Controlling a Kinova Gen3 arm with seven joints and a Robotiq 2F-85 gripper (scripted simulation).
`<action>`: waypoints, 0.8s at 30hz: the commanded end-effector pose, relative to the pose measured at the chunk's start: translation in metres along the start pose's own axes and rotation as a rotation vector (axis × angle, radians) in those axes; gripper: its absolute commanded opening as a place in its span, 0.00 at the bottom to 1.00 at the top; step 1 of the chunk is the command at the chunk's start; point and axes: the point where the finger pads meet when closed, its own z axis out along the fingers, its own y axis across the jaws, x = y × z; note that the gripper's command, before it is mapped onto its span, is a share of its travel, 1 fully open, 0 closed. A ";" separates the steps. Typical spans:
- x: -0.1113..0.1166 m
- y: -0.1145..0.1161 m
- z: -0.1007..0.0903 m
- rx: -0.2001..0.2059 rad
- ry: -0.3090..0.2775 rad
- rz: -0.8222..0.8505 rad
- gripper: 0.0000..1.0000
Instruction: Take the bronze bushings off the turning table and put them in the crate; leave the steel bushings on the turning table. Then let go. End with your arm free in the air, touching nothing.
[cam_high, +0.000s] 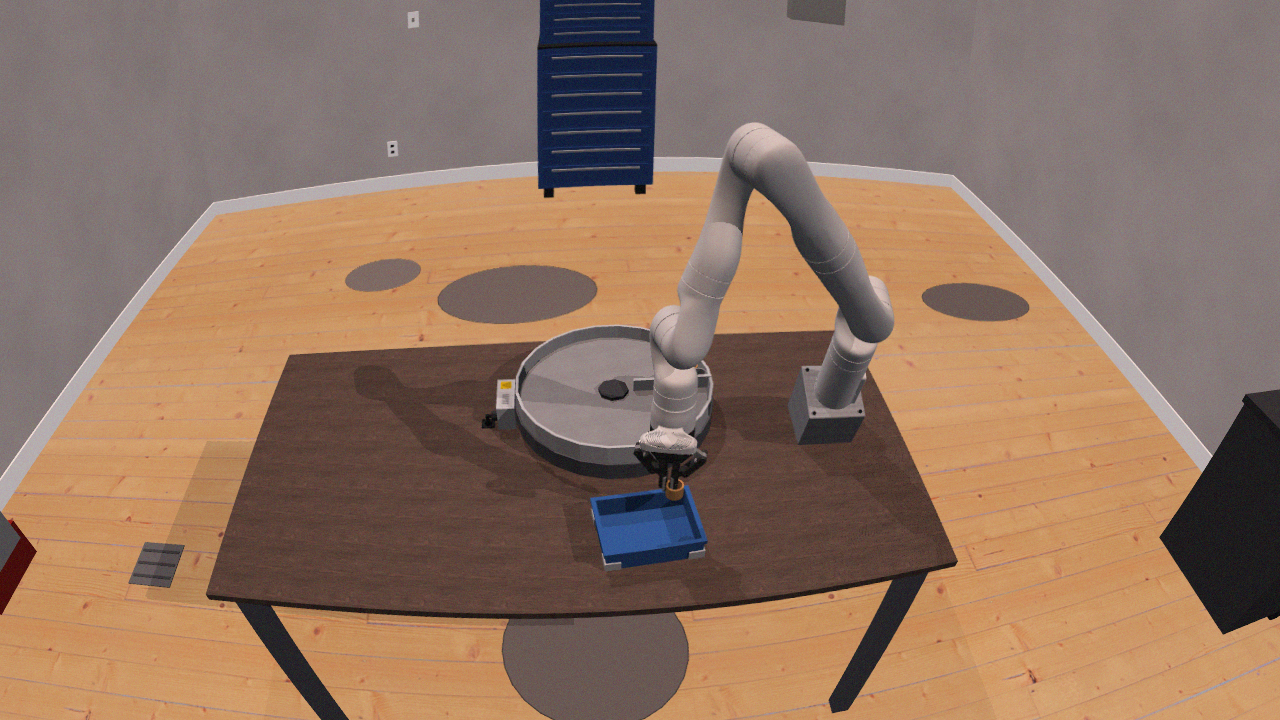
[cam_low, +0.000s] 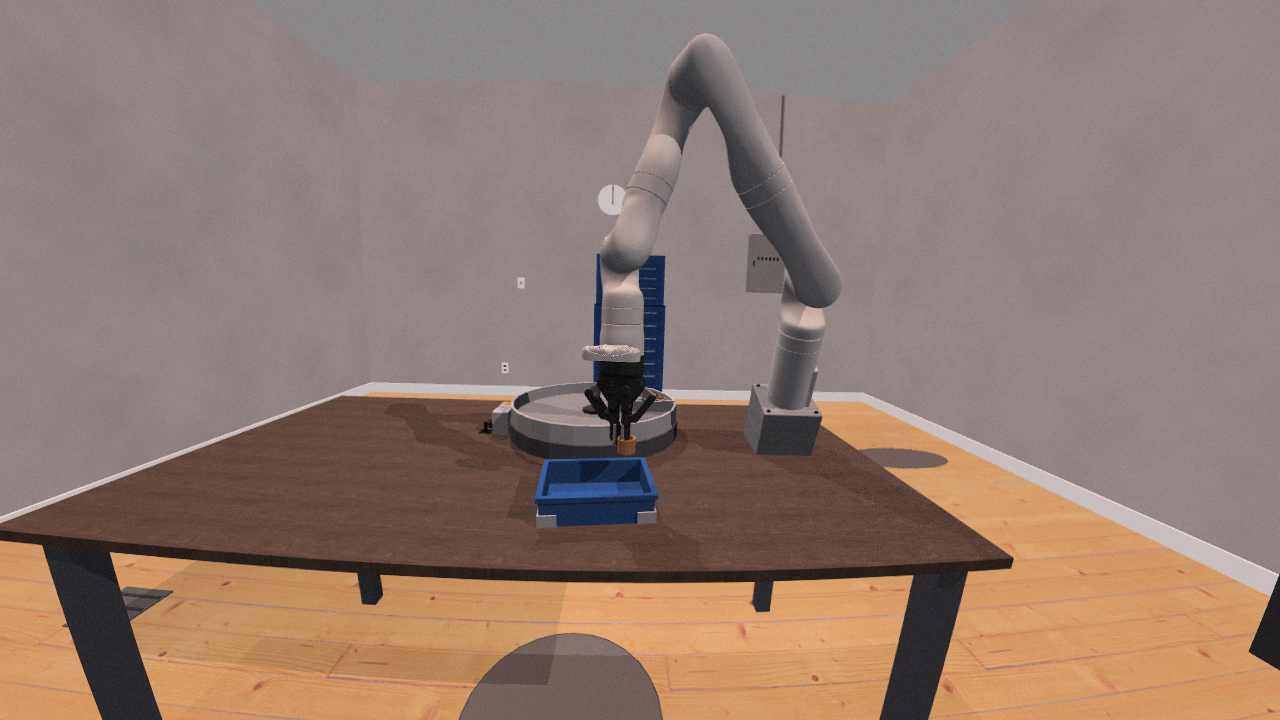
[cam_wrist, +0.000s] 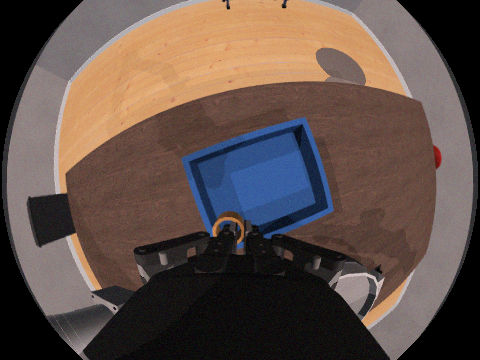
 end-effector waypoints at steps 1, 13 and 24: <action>0.000 0.000 0.000 0.000 0.000 0.000 0.00; 0.001 0.000 0.022 -0.001 0.000 -0.002 0.00; 0.001 0.000 0.030 -0.002 0.000 -0.002 0.00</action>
